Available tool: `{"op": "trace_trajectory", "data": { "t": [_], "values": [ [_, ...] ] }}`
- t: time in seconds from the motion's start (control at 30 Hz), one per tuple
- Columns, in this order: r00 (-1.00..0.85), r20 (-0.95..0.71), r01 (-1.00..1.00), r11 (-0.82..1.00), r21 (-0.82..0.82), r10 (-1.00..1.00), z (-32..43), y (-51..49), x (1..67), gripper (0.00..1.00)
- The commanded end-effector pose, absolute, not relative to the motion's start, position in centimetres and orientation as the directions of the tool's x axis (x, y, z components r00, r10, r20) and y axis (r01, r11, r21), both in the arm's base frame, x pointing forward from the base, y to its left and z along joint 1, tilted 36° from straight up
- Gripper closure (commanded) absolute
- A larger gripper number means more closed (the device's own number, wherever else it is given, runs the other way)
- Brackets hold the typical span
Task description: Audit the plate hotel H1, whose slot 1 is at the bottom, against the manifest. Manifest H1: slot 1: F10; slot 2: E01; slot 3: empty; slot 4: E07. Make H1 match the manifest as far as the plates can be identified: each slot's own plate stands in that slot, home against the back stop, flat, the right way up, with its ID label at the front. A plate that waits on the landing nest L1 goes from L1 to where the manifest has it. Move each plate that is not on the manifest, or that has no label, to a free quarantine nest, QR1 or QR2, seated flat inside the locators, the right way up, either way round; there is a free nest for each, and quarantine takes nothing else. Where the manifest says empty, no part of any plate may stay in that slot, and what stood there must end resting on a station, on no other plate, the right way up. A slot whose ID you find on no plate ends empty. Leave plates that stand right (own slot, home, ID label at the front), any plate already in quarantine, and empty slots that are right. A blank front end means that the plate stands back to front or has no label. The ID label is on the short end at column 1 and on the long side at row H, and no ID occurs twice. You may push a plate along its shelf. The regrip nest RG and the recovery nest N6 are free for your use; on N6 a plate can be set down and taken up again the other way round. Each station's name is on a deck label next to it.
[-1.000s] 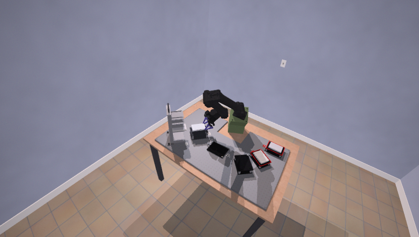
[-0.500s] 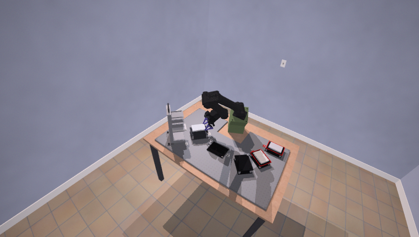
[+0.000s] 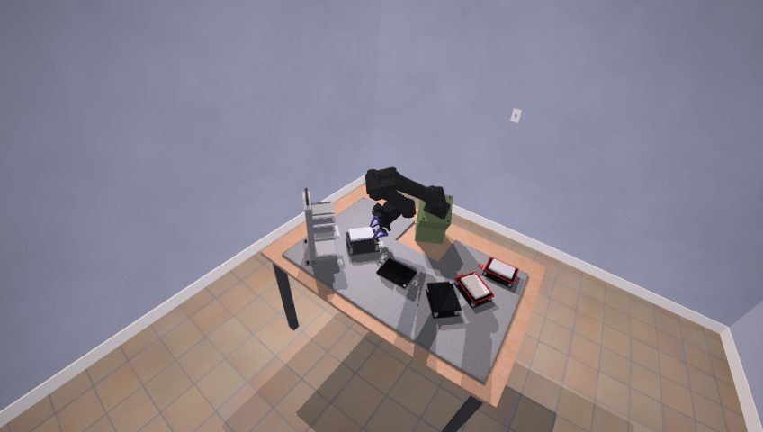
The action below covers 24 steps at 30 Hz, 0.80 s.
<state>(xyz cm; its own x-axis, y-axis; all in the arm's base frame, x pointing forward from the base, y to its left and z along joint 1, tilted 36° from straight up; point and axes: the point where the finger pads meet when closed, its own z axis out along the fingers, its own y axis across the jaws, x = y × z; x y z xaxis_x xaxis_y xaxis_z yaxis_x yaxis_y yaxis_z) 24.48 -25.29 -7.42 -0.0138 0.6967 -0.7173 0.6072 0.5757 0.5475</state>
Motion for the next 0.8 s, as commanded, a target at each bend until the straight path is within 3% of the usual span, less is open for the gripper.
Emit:
{"op": "trace_trajectory", "data": {
  "t": [0.0, 0.77],
  "values": [
    [-0.006, -0.725, 0.6, 0.582, 0.548, 0.689, -7.4, -25.4, 24.9, 0.14],
    [-0.01, -0.707, 0.619, 0.559, 0.551, 0.707, -8.6, -25.0, 24.6, 0.14]
  ]
}}
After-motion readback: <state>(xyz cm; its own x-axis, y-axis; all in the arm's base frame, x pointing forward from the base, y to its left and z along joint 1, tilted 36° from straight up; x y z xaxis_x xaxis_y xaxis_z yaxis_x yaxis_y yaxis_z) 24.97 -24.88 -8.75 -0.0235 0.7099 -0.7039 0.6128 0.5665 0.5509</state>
